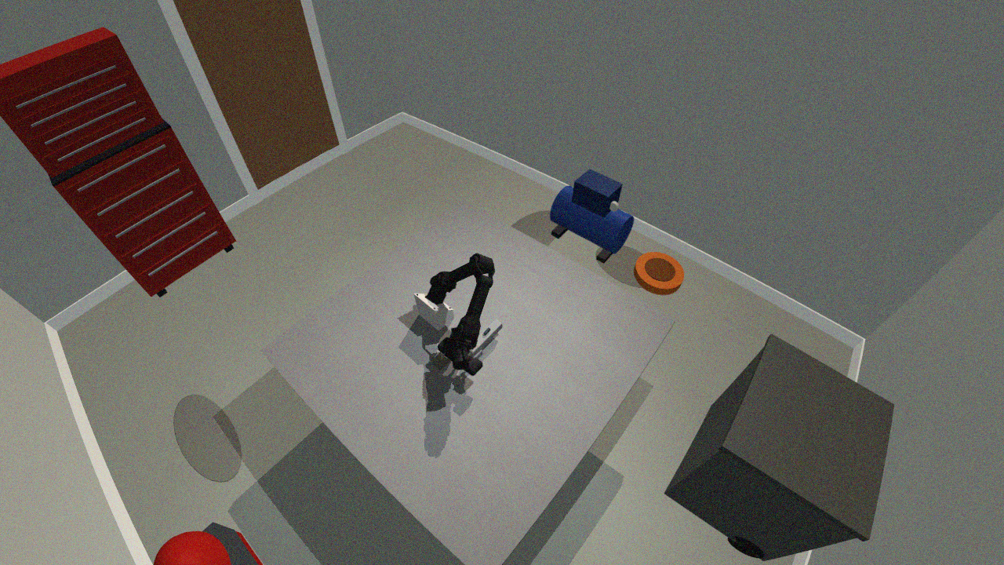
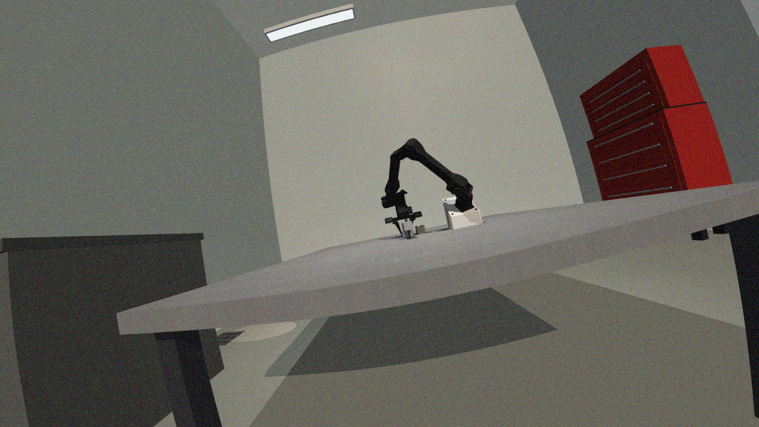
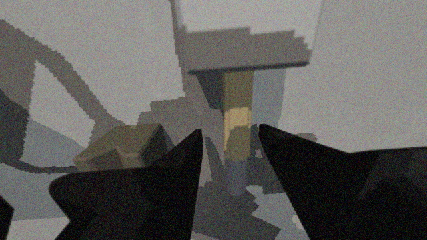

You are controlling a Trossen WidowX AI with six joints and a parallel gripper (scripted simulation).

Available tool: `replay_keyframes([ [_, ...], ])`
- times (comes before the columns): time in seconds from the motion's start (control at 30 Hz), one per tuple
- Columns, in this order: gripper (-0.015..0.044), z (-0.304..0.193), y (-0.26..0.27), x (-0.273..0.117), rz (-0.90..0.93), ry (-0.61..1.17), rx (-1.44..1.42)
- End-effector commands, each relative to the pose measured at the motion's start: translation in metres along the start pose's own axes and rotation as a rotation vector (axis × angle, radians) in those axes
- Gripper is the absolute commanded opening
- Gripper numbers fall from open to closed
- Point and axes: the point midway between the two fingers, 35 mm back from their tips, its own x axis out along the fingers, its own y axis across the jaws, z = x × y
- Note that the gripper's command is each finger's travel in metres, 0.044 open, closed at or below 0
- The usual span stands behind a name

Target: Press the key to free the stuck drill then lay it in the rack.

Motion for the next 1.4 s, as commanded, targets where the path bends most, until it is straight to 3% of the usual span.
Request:
replay_keyframes([
  [0.0, 0.0099, -0.0003, -0.0002, -0.0003, 0.0, 0.0, 0.0],
  [0.1, 0.002, -0.0003, -0.0002, -0.0003, 0.0, 0.0, 0.0],
  [0.2, 0.0, -0.0003, -0.0002, -0.0003, 0.0, 0.0, 0.0],
  [1.37, 0.0, -0.0063, 0.0013, -0.0023, 0.0, -0.004, 0.005],
])
